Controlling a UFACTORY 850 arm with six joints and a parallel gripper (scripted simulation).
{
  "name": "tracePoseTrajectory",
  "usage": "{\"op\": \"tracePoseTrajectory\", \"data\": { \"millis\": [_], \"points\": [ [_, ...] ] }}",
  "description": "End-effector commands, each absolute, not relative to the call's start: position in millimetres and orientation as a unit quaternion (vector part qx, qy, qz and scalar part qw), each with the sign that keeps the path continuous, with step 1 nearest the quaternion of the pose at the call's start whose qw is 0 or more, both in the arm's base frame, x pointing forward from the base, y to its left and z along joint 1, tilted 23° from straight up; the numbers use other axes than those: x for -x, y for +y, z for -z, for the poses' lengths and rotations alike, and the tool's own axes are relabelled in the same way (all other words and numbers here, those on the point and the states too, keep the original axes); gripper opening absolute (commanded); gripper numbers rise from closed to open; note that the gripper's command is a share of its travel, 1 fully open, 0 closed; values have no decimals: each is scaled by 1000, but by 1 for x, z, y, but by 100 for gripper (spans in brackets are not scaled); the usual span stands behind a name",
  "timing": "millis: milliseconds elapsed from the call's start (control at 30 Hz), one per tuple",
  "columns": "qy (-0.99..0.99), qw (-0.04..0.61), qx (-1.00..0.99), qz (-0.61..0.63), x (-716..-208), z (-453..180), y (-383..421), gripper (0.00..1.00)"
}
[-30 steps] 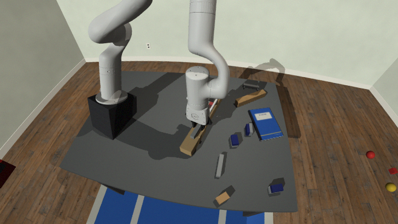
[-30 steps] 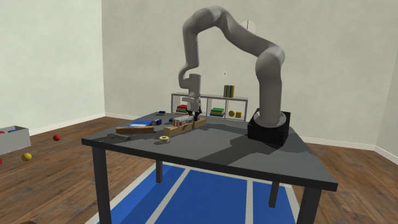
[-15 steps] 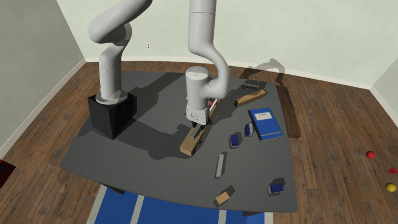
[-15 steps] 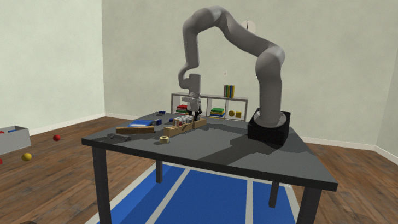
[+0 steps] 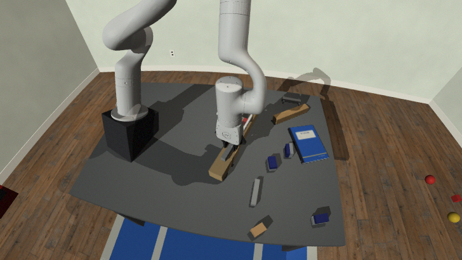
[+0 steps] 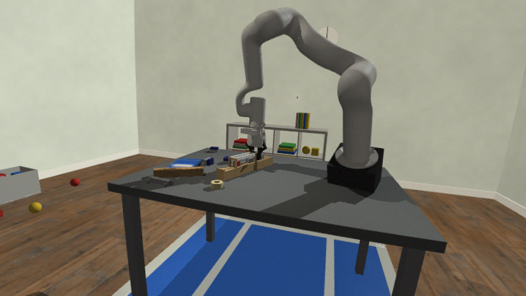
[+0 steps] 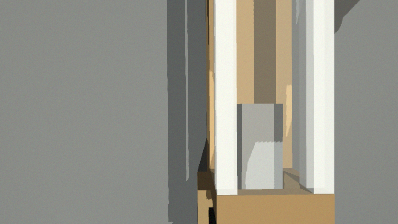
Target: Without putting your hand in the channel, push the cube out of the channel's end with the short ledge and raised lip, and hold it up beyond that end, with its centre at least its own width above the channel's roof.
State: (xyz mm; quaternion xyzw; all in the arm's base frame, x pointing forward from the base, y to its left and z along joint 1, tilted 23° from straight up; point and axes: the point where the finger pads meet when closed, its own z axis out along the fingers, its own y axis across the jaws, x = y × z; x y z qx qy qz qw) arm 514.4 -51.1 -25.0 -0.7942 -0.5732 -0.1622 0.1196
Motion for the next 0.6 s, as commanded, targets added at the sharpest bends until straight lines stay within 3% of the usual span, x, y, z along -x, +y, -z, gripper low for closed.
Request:
{"op": "tracePoseTrajectory", "data": {
  "millis": [0,200,567],
  "points": [
    [-573,119,794,163,-514,18,-54,39],
    [-573,119,794,163,-507,-34,-75,39],
    [-573,119,794,163,-507,-37,-77,39]
  ]
}}
